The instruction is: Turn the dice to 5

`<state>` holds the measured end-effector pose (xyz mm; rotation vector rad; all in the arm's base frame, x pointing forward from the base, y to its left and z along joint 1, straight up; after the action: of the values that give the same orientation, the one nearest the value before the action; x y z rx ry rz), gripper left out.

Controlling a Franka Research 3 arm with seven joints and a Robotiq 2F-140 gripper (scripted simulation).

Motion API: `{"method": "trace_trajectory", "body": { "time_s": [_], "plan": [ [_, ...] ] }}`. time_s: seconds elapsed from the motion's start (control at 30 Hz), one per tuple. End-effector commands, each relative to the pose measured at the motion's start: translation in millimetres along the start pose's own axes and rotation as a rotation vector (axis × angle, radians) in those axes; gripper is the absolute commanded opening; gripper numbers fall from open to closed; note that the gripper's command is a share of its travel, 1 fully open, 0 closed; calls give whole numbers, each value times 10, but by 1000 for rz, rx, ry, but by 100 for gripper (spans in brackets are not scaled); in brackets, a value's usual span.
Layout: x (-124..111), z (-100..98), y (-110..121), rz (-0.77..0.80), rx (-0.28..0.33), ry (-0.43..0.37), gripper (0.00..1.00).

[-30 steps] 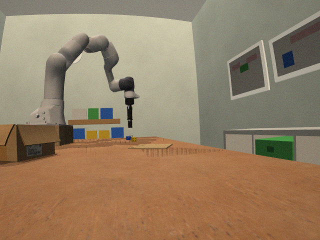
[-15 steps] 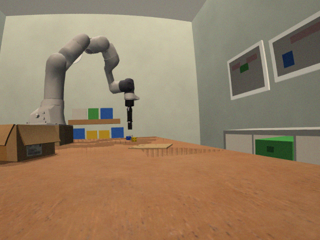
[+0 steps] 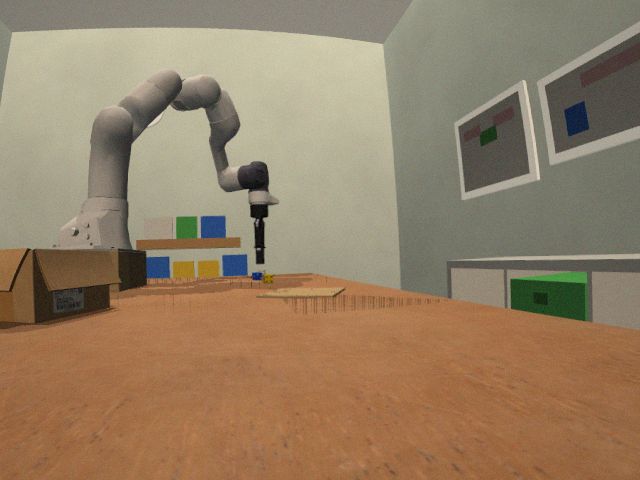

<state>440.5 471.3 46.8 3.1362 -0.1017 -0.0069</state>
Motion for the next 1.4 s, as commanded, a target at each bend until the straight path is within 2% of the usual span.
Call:
{"method": "trace_trajectory", "body": {
  "time_s": [0.0,0.5,1.37],
  "plan": [
    [20,45,-16,4,6,7,32],
    [21,144,-16,4,6,7,32],
    [21,151,-16,4,6,7,32]
  ]
}}
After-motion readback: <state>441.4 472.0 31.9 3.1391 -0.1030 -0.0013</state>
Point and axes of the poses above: the point where the finger pads meet when closed, its own z axis out along the fingers, its own y axis across the jaws, x = y × z, the point moved 7 cm from there along -z, back along the fingers, and after that the axes turned 6 degrees about -z, right-handed, at the moved point
